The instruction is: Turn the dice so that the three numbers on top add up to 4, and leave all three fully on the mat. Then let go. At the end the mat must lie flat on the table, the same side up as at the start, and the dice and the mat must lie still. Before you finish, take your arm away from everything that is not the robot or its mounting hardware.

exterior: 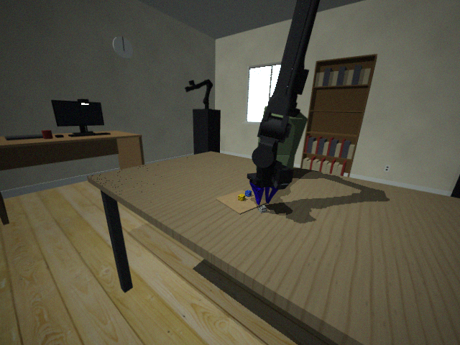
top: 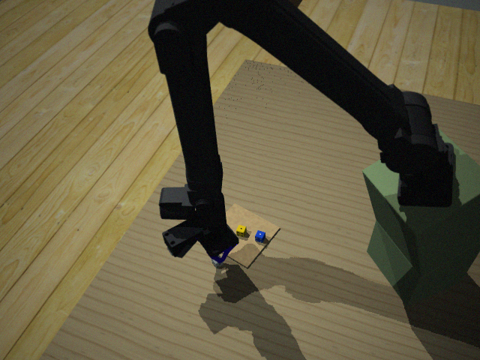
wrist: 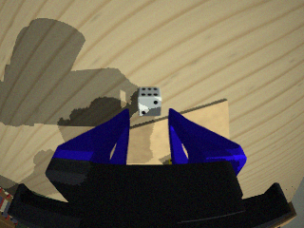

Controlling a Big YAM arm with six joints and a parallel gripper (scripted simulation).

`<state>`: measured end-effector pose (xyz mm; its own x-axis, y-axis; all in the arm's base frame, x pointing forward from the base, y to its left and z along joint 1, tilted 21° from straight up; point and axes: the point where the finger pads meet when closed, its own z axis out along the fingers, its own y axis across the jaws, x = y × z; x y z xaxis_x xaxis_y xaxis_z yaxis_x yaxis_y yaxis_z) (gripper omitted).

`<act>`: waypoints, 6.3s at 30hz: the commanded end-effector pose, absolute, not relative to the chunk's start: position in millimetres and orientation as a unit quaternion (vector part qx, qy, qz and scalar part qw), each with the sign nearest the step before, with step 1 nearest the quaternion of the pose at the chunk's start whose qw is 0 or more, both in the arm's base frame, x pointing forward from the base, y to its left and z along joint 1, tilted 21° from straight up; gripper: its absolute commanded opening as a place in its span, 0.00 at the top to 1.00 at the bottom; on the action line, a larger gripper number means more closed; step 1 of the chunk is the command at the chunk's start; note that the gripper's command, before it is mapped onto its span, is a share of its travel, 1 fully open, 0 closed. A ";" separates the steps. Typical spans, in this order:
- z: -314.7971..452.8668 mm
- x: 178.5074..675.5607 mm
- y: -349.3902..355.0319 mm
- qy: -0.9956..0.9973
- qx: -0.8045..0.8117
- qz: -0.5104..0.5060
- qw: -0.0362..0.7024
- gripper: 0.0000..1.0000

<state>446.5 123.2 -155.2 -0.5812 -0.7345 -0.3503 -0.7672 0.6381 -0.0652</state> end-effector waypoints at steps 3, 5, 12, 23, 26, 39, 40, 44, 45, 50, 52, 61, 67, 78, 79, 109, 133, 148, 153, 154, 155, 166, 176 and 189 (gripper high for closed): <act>-154.5 452.6 129.2 0.887 -0.421 0.045 0.185 0.66; -154.0 453.1 129.4 0.887 -0.421 0.045 0.185 0.66; -152.1 454.3 129.7 0.887 -0.421 0.044 0.187 0.66; -152.1 454.3 129.7 0.887 -0.421 0.044 0.187 0.66; -152.1 454.3 129.7 0.887 -0.421 0.044 0.187 0.66; -152.1 454.3 129.7 0.887 -0.421 0.044 0.187 0.66; -152.1 454.3 129.7 0.887 -0.421 0.044 0.187 0.66; -151.7 454.9 130.2 0.886 -0.421 0.044 0.188 0.66; -151.5 455.2 130.5 0.886 -0.421 0.044 0.188 0.66; -150.8 456.0 130.5 0.887 -0.421 0.044 0.187 0.66; -150.8 456.0 130.2 0.887 -0.420 0.044 0.186 0.66; -150.7 455.7 130.5 0.887 -0.421 0.045 0.185 0.66; -150.7 455.7 130.5 0.887 -0.421 0.045 0.185 0.66; -150.7 455.7 130.6 0.887 -0.421 0.045 0.185 0.66; -150.7 455.7 130.6 0.887 -0.421 0.045 0.185 0.66; -152.4 451.4 129.6 0.889 -0.420 0.047 0.177 0.66; -152.4 451.4 129.6 0.889 -0.420 0.047 0.177 0.66; -153.0 449.3 129.1 0.888 -0.420 0.046 0.178 0.66; -153.4 448.1 128.8 0.888 -0.420 0.046 0.181 0.66; -153.1 448.6 128.9 0.887 -0.420 0.045 0.183 0.66; -153.1 448.5 128.9 0.887 -0.420 0.045 0.183 0.66; -152.4 450.4 129.3 0.887 -0.420 0.045 0.185 0.66; -152.4 450.4 129.3 0.887 -0.420 0.045 0.185 0.66; -152.4 450.4 129.3 0.887 -0.420 0.045 0.185 0.66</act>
